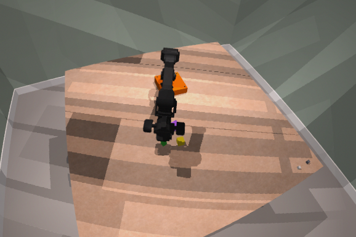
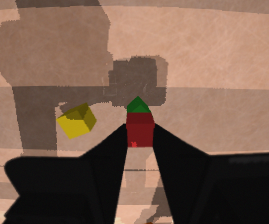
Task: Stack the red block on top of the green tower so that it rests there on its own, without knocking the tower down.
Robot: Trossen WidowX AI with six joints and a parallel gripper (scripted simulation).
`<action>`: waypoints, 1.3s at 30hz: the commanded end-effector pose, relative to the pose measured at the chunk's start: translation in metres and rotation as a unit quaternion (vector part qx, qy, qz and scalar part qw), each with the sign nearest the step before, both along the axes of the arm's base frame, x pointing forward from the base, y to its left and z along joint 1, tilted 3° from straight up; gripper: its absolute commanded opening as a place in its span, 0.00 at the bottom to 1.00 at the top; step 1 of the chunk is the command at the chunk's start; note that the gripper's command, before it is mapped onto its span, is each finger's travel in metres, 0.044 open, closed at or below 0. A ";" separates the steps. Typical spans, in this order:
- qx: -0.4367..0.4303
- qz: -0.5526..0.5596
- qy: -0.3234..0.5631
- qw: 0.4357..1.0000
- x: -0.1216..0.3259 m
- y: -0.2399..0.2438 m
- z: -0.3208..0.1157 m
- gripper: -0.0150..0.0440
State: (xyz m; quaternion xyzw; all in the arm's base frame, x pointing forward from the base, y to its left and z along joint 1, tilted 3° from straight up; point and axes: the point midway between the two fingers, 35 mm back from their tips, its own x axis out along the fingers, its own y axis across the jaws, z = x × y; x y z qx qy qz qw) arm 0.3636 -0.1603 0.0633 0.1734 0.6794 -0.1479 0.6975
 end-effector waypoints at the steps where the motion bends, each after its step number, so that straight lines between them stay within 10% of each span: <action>1: 0.002 0.003 0.005 1.000 -0.002 0.001 -0.017 0.25; 36: 0.002 0.003 0.005 1.000 -0.003 0.001 -0.015 0.25; 39: 0.003 0.000 0.007 1.000 -0.003 0.002 -0.022 0.39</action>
